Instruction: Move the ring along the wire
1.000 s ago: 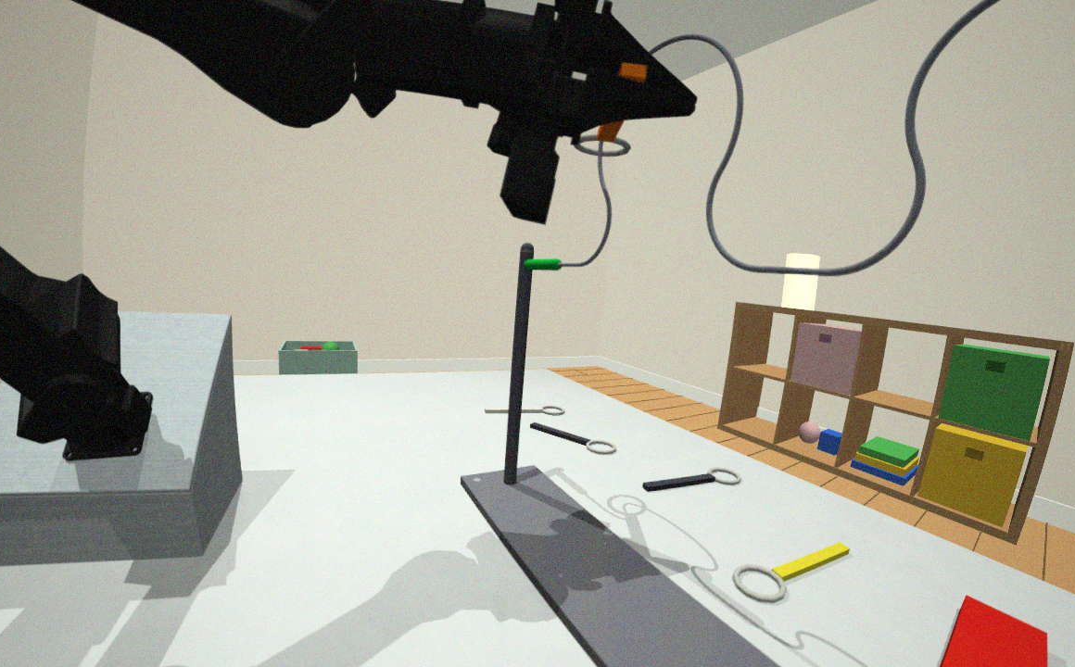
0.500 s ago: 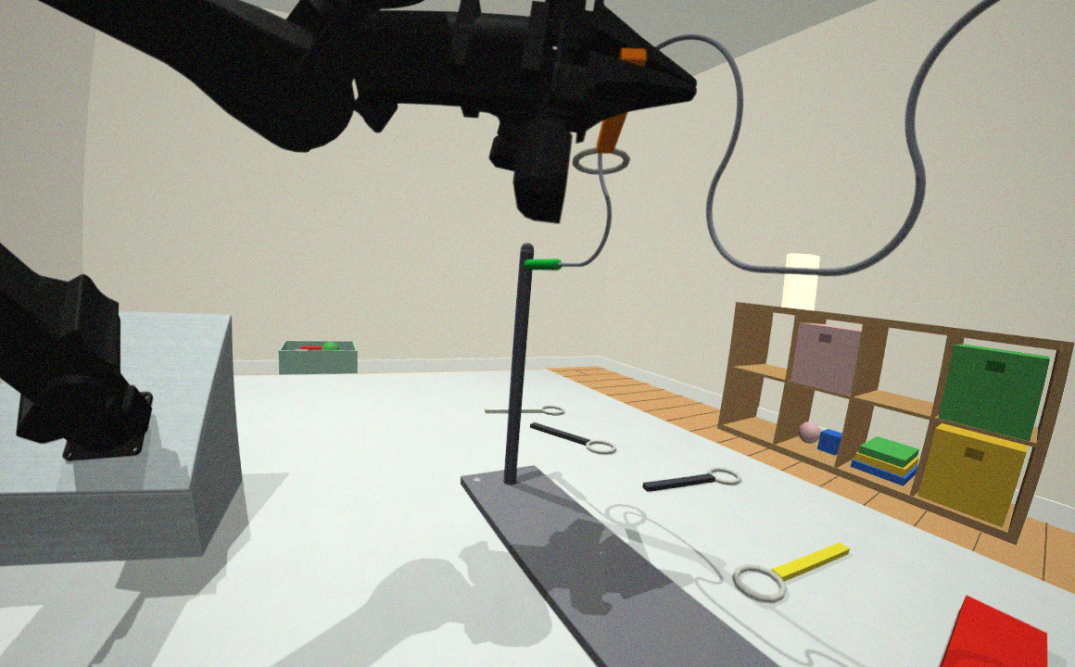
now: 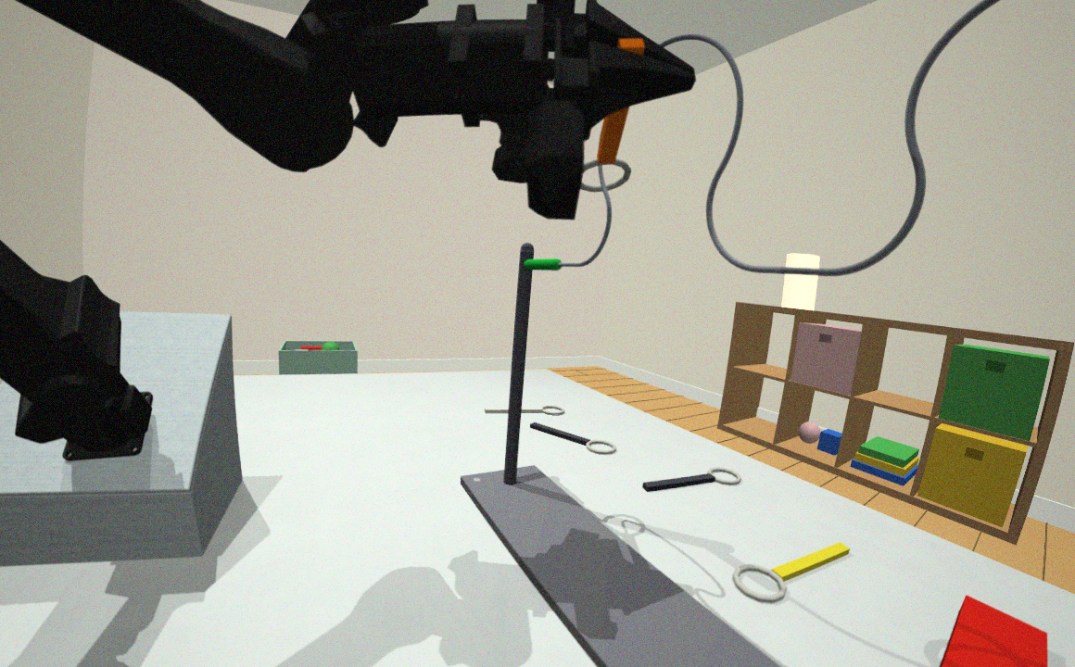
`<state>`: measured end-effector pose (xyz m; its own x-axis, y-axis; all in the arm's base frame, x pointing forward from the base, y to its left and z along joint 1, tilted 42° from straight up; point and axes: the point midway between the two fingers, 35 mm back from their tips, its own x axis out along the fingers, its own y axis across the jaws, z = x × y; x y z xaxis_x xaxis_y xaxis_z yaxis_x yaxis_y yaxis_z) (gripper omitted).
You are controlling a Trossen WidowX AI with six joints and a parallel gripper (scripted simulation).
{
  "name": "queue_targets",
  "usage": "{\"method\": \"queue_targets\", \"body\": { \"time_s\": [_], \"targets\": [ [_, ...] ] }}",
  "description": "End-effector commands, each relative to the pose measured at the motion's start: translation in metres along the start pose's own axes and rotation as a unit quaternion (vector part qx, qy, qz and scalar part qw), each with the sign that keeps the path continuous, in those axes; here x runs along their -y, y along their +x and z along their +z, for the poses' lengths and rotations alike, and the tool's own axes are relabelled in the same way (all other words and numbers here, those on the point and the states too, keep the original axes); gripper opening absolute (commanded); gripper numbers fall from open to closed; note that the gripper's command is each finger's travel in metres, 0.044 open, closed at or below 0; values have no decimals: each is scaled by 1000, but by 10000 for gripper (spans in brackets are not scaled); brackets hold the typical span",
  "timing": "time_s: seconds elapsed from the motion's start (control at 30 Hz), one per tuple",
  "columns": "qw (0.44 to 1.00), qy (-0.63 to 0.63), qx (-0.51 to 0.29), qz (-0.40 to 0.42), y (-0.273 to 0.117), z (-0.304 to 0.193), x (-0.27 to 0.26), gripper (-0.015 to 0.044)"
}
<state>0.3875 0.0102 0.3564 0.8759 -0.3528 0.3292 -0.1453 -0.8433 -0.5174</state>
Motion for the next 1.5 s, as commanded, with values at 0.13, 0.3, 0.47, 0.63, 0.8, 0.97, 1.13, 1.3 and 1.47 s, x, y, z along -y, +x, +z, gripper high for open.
{"method": "queue_targets", "body": {
  "time_s": [0.13, 0.3, 0.47, 0.63, 0.8, 0.97, 1.13, 1.3, 1.47],
  "targets": [
    [999, -30, -2, -15, 0, 1, -2, -150],
    [999, -35, -3, -18, 1, 0, -6, -150],
    [1000, -27, -2, -14, 2, -1, -13, -150],
    [1000, -6, 0, -2, 4, -2, -23, -150],
    [1000, 25, 4, 15, 6, -2, -35, -150],
    [997, 65, 9, 37, 7, -1, -50, -150],
    [991, 113, 14, 64, 7, 1, -66, -150],
    [982, 164, 20, 92, 7, 6, -84, -150],
    [969, 216, 27, 121, 5, 13, -101, -150]
  ]
}}
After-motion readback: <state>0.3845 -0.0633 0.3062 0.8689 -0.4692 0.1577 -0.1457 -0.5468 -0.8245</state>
